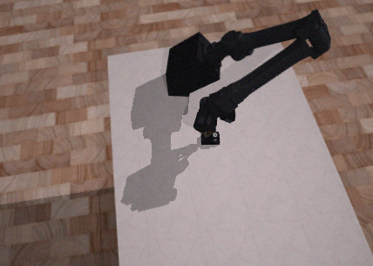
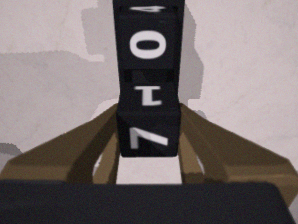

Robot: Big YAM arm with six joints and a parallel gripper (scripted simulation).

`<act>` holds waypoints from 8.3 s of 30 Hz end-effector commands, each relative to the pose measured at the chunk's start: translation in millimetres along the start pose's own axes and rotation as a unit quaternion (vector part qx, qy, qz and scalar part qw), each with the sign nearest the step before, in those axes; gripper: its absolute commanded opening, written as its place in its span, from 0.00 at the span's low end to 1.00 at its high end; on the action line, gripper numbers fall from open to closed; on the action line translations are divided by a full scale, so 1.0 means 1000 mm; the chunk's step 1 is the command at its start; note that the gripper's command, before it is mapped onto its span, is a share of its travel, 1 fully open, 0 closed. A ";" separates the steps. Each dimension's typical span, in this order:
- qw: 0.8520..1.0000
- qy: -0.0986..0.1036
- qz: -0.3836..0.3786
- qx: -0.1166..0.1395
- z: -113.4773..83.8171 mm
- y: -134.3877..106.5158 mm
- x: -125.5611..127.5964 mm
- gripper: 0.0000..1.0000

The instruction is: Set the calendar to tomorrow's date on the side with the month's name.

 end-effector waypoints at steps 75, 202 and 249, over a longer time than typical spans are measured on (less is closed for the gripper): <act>1.000 0.006 -0.001 -0.002 0.031 0.003 0.001 0.27; 1.000 0.006 0.000 -0.002 0.030 0.002 -0.002 0.27; 1.000 0.007 0.003 -0.003 0.041 0.001 0.002 0.27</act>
Point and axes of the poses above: the point where the finger pads meet when closed, its own z axis out along the fingers, its own x axis across the jaws, y = z × x, the point moved 3 cm from there along -z, back along the fingers, and after that the axes turned 3 degrees about z, right-handed, at the moved point
